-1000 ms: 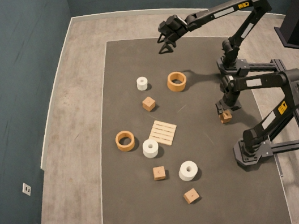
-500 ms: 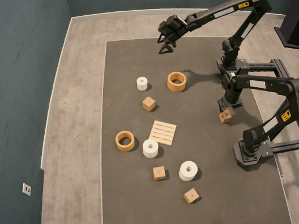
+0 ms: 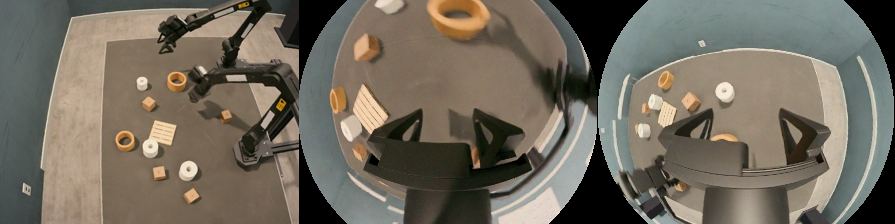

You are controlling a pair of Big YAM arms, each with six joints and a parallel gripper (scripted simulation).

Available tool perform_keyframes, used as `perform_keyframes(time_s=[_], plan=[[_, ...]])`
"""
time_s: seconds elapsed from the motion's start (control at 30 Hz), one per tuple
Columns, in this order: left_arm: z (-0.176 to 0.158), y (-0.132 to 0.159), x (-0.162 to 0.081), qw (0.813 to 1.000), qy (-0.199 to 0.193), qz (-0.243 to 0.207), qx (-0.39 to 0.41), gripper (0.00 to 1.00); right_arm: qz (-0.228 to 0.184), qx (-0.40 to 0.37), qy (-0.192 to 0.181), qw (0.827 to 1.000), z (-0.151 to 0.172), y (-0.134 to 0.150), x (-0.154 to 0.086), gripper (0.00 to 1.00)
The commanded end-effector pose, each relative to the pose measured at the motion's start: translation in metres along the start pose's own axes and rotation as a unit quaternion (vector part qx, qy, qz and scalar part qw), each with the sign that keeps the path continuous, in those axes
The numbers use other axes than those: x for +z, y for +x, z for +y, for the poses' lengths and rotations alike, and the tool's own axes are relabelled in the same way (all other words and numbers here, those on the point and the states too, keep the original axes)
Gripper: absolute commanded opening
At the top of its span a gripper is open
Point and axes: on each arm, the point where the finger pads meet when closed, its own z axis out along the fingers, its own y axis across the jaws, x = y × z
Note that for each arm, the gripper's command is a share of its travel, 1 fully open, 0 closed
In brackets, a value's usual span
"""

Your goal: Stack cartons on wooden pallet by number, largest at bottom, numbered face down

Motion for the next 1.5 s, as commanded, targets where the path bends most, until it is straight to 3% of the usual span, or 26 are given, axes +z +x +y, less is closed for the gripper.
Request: perform_keyframes(time_s=[0.0, 0.17, 0.33, 0.43, 0.77, 1.47], plan=[[0.033, -0.056, 0.028, 0.999, -0.004, -0.042, -0.014, 0.74, -0.016, -0.006, 0.001, 1.000, 0.000, -0.022, -0.004, 1.00], [0.127, -0.102, 0.044, 0.991, -0.035, -0.101, -0.077, 0.74, -0.016, -0.006, 0.001, 1.000, 0.000, -0.022, -0.004, 1.00], [0.187, -0.118, 0.052, 0.983, -0.056, -0.131, -0.112, 0.74, -0.016, -0.006, 0.001, 1.000, 0.000, -0.022, -0.004, 1.00], [0.203, -0.120, 0.054, 0.981, -0.061, -0.139, -0.122, 0.74, -0.016, -0.006, 0.001, 1.000, 0.000, -0.022, -0.004, 1.00], [0.199, -0.123, 0.055, 0.981, -0.060, -0.139, -0.124, 0.74, -0.016, -0.006, 0.001, 1.000, 0.000, -0.022, -0.004, 1.00], [0.199, -0.148, 0.081, 0.981, -0.058, -0.138, -0.127, 0.74, -0.016, -0.006, 0.001, 1.000, 0.000, -0.022, -0.004, 1.00]])
